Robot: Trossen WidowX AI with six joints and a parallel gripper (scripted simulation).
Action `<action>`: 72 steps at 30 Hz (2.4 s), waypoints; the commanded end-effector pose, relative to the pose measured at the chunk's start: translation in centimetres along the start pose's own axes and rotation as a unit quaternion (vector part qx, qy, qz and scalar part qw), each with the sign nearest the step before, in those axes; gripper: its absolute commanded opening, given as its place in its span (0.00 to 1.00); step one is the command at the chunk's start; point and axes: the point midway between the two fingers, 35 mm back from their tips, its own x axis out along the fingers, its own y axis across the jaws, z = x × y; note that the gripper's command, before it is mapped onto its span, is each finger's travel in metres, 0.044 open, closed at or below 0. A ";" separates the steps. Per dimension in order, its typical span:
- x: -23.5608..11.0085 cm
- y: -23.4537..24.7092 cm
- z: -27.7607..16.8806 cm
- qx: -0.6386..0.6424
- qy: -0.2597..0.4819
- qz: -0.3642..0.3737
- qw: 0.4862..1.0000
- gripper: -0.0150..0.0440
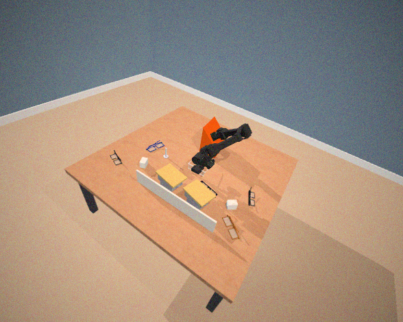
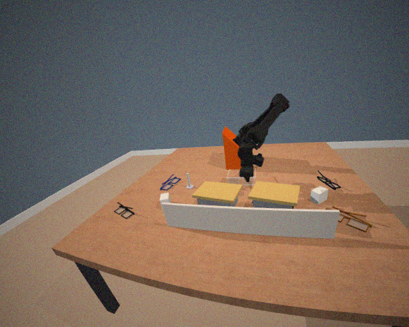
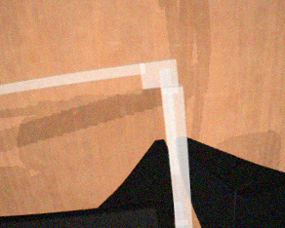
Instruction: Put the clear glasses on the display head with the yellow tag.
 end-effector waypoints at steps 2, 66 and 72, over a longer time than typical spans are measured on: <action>-3.3 -0.5 -0.1 -0.004 0.003 -0.007 1.000 0.25; -9.5 3.6 7.0 0.602 0.115 -0.123 0.781 0.25; -9.8 4.2 7.8 0.660 0.109 -0.151 0.728 0.25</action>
